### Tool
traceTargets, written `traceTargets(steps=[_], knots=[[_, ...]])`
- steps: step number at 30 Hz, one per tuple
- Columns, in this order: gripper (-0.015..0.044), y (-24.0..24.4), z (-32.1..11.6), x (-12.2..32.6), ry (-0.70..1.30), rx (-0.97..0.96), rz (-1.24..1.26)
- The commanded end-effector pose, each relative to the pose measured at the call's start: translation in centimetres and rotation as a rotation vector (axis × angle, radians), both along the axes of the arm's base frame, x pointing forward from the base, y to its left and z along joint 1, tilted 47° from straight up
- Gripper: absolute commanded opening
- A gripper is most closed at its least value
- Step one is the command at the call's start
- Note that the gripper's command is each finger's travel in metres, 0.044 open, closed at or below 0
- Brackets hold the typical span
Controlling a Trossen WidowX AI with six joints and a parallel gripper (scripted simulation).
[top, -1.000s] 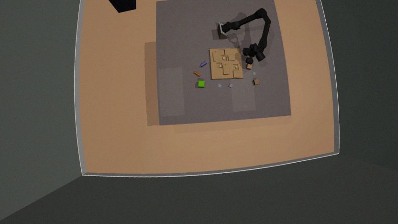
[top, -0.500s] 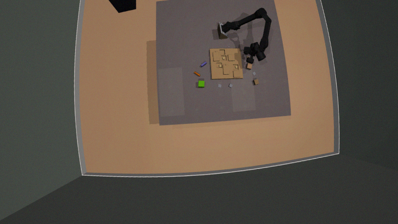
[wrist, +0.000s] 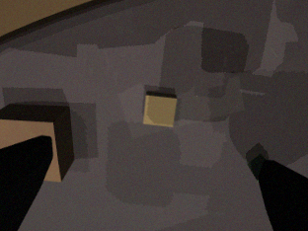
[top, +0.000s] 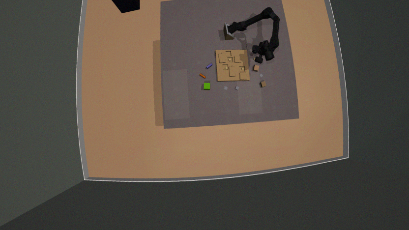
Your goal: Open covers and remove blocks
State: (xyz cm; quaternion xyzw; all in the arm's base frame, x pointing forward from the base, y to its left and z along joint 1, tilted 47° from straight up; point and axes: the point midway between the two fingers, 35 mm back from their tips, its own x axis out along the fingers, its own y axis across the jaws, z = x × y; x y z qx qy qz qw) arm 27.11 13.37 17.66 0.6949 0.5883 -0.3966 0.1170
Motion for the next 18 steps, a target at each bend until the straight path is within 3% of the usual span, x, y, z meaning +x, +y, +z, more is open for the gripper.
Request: traceTargets(steps=[1,16,18], knots=[[0.0414,-0.4,0.6,0.0,-0.015,0.005,0.012],[0.002,-6.0,-5.2,2.3,-0.839,-0.03,0.812],[0.0,-6.7,-6.0,2.5,-0.912,-0.032,0.887]])
